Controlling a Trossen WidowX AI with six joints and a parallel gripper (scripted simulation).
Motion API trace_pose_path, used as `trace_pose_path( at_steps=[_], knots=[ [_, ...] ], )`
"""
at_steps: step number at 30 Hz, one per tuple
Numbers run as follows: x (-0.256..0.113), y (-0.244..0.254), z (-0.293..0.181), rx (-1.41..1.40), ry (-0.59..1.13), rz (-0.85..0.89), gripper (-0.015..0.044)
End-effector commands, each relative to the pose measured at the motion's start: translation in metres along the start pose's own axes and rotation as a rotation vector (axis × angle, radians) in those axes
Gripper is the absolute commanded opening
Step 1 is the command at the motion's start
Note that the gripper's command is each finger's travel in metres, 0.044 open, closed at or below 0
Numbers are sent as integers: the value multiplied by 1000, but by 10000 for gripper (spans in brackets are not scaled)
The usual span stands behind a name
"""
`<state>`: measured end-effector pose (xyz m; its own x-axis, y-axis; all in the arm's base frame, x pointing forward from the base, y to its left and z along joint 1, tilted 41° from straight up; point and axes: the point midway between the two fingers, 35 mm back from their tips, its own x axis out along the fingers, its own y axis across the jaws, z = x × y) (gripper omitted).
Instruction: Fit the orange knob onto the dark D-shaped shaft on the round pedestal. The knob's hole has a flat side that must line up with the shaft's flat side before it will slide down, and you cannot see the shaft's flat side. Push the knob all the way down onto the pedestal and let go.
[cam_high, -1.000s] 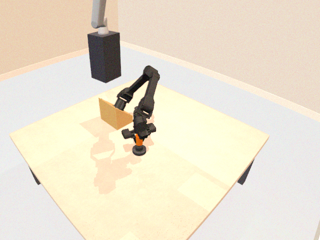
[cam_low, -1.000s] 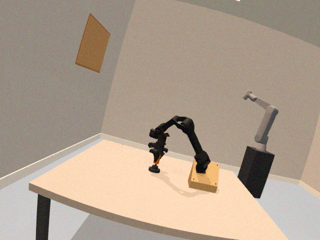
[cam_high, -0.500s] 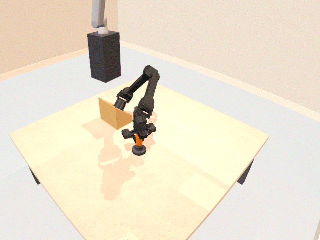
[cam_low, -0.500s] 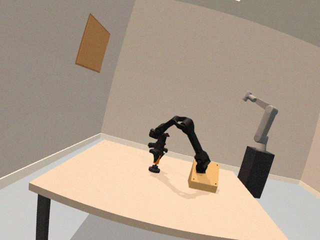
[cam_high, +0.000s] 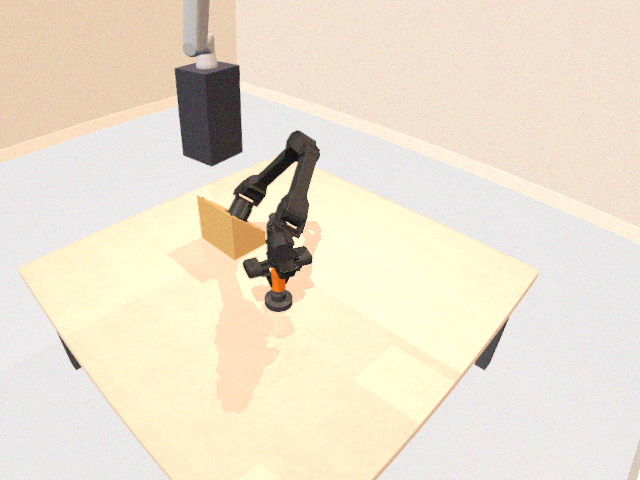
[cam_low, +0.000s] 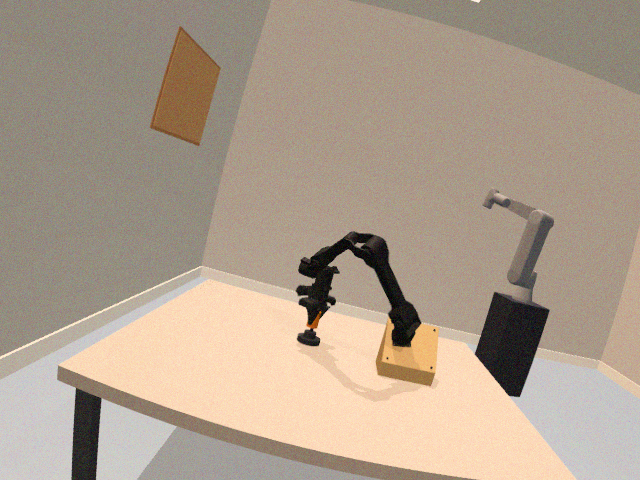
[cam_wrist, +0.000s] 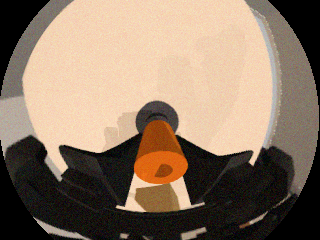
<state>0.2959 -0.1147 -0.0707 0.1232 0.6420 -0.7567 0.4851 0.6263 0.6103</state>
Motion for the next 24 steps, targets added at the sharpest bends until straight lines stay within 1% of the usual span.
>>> trace_pose_path(
  at_steps=[1,5,11,24],
  knots=[
    [-3,1,-1,3,1,-2,0],
    [-5,1,-1,28,1,-2,0],
    [-4,2,2,212,1,-2,0],
    [-1,-1,-1,212,1,-2,0]
  ],
)
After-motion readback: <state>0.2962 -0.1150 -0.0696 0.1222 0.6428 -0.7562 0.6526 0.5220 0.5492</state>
